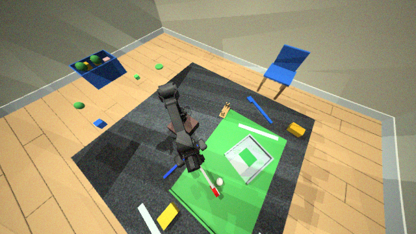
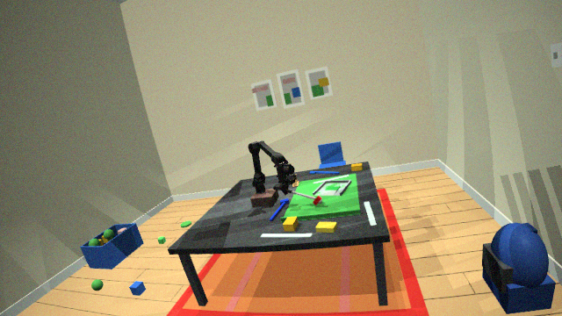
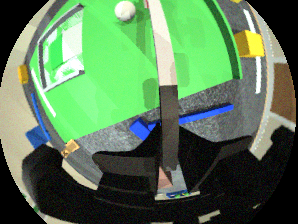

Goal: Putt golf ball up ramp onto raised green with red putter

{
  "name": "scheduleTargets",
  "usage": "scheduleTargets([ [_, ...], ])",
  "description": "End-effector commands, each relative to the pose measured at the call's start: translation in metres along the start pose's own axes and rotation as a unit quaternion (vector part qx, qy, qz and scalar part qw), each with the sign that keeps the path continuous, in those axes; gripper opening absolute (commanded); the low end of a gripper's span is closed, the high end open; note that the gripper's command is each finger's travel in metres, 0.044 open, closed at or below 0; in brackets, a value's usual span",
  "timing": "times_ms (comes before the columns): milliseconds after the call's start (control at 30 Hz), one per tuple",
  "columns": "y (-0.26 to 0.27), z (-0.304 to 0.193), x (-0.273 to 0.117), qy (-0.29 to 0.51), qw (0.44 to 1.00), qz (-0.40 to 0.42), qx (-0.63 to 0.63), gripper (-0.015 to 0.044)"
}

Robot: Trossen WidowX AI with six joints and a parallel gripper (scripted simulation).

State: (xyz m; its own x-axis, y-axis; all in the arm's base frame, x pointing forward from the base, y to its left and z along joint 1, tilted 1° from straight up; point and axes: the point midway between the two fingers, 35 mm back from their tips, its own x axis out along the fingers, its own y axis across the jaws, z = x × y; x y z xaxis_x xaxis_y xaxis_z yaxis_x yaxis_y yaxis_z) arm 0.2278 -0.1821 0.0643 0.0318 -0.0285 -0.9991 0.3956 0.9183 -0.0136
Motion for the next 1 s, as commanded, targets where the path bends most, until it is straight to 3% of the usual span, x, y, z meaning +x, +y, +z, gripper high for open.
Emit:
scheduleTargets([
  [0,0.000,0.001,0.005,-0.002,1.000,-0.001,0.003,0.0000],
  [567,-0.001,0.000,0.012,0.000,1.000,0.000,0.000,0.0000],
  [967,-0.031,0.000,0.015,-0.002,1.000,-0.003,0.003,0.0000],
])
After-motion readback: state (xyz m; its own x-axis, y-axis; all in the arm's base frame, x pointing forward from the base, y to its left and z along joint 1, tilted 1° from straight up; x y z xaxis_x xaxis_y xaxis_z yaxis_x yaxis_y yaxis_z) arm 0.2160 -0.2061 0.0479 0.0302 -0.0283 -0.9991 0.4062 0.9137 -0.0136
